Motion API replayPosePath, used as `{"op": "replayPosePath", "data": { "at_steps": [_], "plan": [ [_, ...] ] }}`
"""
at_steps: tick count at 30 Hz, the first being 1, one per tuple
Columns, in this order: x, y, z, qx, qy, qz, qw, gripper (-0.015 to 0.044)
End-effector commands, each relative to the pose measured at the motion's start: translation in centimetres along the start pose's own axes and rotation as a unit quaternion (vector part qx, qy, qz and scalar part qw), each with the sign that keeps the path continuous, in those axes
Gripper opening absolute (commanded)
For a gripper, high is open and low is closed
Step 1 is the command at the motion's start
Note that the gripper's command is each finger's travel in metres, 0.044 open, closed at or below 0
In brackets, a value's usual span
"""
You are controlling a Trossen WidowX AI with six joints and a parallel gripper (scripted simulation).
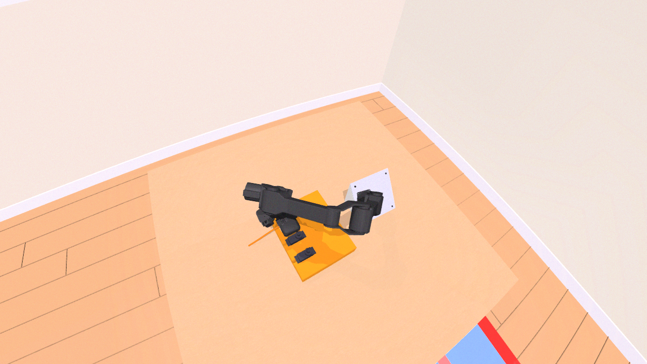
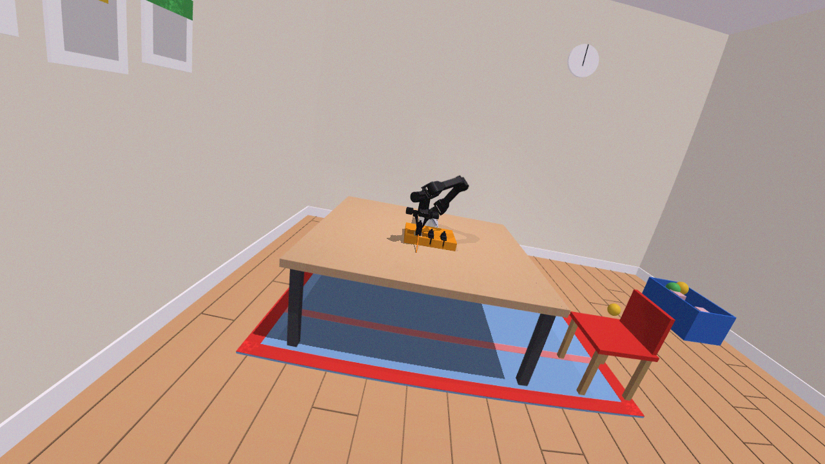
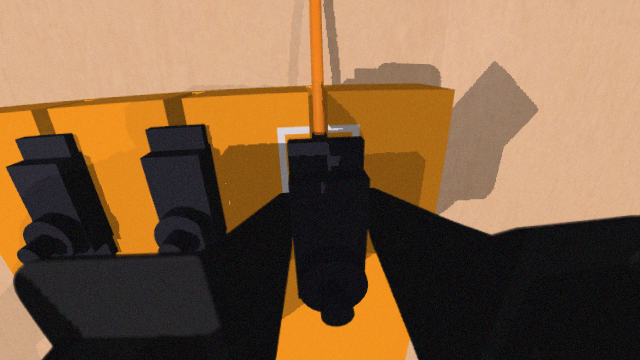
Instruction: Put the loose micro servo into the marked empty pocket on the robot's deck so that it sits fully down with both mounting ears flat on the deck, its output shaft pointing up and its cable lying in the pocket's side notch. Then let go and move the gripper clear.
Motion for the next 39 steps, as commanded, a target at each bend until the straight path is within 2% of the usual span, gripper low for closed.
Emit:
{"op": "replayPosePath", "data": {
  "at_steps": [1,39],
  "plan": [
    [0.0,-0.4,0.0,-0.002,-0.003,-0.003,1.0,0.0],
    [-0.1,-3.7,0.0,-0.002,-0.003,-0.003,1.0,0.0]
  ]
}}
Point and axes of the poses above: the point midway between the two fingers, 35 mm back from their tips, its own y axis back along the fingers, its own z axis across the jaws, x = y × z, the point moved 2 cm from there along y, back along the fingers, and after that the axes turned 3 degrees about -y, right-handed, at the moved point
